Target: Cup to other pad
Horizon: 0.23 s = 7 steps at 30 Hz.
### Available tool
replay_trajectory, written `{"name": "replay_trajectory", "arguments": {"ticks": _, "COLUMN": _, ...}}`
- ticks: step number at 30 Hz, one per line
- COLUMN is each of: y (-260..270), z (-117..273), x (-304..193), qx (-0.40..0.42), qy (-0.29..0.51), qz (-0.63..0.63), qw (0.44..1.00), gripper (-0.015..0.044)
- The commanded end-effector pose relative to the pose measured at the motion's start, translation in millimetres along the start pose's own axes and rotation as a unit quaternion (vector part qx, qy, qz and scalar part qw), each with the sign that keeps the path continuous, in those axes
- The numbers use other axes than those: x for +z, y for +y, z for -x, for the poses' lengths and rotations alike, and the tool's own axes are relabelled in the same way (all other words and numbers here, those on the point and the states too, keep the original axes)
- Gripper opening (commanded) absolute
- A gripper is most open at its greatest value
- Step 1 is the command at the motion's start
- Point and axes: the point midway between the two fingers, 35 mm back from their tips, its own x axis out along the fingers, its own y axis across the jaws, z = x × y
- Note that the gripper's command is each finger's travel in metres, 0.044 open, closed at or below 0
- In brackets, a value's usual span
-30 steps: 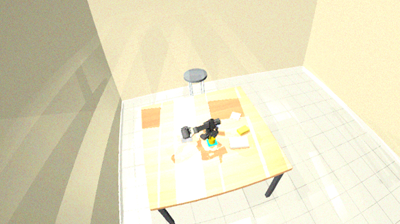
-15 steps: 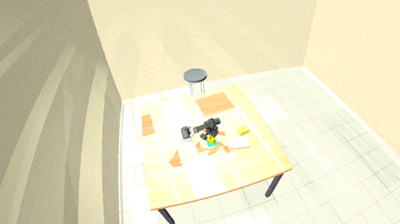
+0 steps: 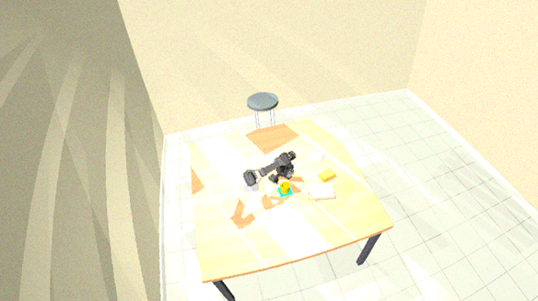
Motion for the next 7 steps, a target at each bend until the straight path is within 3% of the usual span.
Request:
{"name": "replay_trajectory", "arguments": {"ticks": 1, "y": 0.2, "z": 10.8, "x": 0.0, "qx": 0.000, "qy": 0.002, "qz": -0.003, "qw": 1.000, "gripper": 0.0440}}
{"name": "replay_trajectory", "arguments": {"ticks": 7, "y": 0.0, "z": 7.3, "x": 0.4, "qx": 0.001, "qy": -0.001, "qz": 0.000, "qw": 1.000, "gripper": 0.0440}}
